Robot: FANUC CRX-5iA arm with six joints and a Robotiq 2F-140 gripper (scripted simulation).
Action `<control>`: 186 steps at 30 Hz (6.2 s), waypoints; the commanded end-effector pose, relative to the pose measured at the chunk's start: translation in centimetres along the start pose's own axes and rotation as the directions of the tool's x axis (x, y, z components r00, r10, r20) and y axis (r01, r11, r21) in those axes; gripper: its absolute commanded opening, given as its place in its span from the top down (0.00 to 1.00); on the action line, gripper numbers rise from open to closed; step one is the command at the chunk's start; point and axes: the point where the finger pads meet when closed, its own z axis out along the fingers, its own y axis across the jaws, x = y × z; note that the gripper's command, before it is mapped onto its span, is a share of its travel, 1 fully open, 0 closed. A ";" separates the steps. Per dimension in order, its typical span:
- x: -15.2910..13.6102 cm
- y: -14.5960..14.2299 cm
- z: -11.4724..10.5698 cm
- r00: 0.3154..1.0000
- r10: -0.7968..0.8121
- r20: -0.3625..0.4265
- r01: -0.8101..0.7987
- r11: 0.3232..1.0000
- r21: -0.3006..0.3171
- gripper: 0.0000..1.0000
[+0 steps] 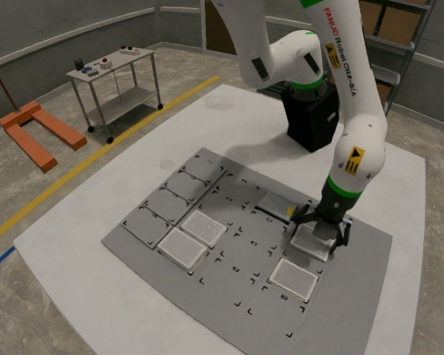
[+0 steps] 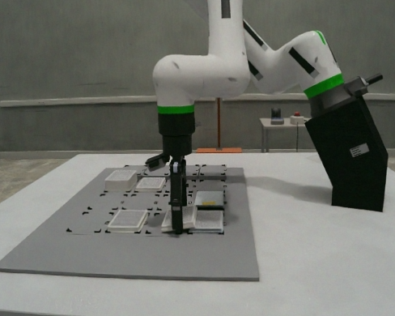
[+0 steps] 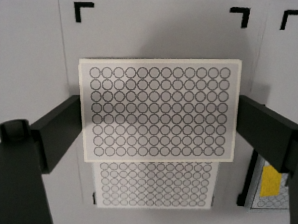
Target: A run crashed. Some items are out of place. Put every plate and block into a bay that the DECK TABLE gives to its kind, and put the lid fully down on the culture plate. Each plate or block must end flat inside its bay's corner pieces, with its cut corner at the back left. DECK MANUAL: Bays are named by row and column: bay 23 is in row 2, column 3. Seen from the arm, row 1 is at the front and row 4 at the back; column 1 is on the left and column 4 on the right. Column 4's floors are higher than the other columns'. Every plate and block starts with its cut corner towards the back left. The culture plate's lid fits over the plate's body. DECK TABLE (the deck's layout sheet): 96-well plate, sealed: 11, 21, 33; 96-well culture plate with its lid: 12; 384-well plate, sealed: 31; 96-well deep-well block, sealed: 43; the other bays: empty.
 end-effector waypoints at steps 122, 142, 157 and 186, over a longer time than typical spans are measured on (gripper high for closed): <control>3.6 0.0 -2.5 1.000 0.025 -0.001 -0.025 1.000 0.001 0.90; 3.6 0.0 -0.4 1.000 0.025 -0.001 -0.025 1.000 0.001 0.90; 3.6 0.0 -0.4 1.000 0.025 -0.001 -0.025 1.000 0.001 0.90; 3.6 0.0 -0.4 1.000 0.025 -0.001 -0.025 1.000 0.001 0.90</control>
